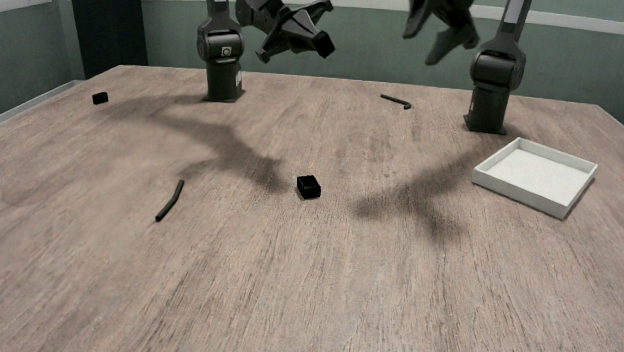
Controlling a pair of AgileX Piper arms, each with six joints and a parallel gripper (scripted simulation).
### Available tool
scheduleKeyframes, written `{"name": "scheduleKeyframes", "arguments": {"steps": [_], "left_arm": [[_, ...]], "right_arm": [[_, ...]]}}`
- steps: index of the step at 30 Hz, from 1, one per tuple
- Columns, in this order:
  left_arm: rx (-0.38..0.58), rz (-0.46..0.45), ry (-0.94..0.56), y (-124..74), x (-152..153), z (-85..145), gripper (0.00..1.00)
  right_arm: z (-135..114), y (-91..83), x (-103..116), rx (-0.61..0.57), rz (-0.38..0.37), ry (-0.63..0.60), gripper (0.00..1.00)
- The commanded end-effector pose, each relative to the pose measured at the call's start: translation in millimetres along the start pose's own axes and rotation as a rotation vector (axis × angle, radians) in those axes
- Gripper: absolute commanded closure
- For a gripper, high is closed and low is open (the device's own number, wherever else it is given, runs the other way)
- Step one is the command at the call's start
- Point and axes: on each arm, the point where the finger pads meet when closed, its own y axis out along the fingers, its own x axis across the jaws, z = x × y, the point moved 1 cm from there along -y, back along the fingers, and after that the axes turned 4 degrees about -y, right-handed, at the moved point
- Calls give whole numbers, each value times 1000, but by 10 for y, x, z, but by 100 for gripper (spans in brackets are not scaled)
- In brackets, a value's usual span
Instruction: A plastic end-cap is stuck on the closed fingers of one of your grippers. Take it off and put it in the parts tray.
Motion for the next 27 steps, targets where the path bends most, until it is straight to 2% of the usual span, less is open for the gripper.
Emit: {"name": "scheduleKeyframes", "arguments": {"steps": [1,5,20,27], "left_arm": [[11,20,-55,23,-101,106,35],[28,35,-90,35,-161,180,35],[176,112,-353,62,-566,768,35],[186,115,-376,59,-590,805,35]], "right_arm": [[-6,0,4,-2,-1,0,100],[-6,0,4,-2,-1,0,100],[-6,0,4,-2,-1,0,100],[-6,0,4,-2,-1,0,100]]}}
